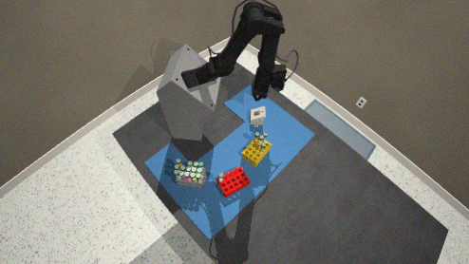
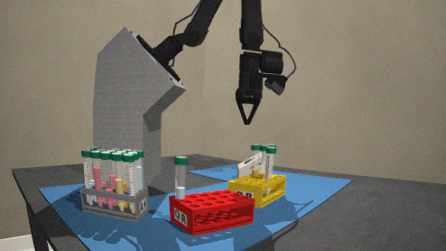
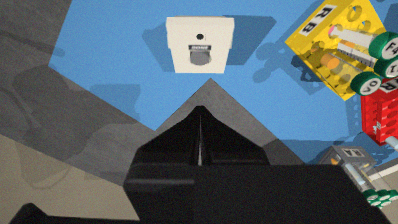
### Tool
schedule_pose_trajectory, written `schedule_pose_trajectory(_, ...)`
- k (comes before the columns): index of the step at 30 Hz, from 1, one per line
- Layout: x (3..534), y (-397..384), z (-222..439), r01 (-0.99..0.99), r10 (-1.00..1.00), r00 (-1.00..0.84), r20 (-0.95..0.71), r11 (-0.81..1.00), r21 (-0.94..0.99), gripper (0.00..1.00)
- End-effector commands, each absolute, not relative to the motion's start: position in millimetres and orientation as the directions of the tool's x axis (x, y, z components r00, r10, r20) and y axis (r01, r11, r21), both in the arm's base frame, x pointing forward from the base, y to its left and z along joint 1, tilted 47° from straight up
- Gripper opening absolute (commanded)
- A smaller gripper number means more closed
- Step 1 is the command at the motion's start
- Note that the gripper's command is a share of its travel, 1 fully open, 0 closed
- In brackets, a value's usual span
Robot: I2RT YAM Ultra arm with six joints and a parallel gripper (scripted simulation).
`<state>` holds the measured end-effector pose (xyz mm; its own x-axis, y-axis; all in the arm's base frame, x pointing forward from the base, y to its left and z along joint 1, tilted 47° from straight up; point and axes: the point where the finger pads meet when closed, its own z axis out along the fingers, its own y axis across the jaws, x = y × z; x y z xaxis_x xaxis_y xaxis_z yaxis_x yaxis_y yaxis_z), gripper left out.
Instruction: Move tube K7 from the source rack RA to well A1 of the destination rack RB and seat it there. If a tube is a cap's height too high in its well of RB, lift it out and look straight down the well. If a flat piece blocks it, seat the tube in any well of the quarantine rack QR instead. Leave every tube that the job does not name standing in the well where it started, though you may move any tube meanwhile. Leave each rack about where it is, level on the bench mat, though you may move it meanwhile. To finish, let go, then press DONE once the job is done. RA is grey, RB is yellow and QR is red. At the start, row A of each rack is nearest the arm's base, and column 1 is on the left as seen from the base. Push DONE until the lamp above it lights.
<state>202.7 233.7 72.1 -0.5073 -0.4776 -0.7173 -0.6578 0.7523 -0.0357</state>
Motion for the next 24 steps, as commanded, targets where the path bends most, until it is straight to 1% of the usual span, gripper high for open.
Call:
schedule_pose_trajectory(1,205,232,63,-0.653,-0.472,-0.511,-0.718,0.757,-0.033,0.00)
schedule_pose_trajectory(3,205,232,63,-0.653,-0.472,-0.511,-0.718,0.757,-0.033,0.00)
schedule_pose_trajectory(4,212,245,79,-0.660,-0.452,-0.489,-0.746,0.751,-0.023,0.00)
schedule_pose_trajectory(24,241,270,58,-0.656,-0.450,-0.490,-0.746,0.754,-0.025,0.00)
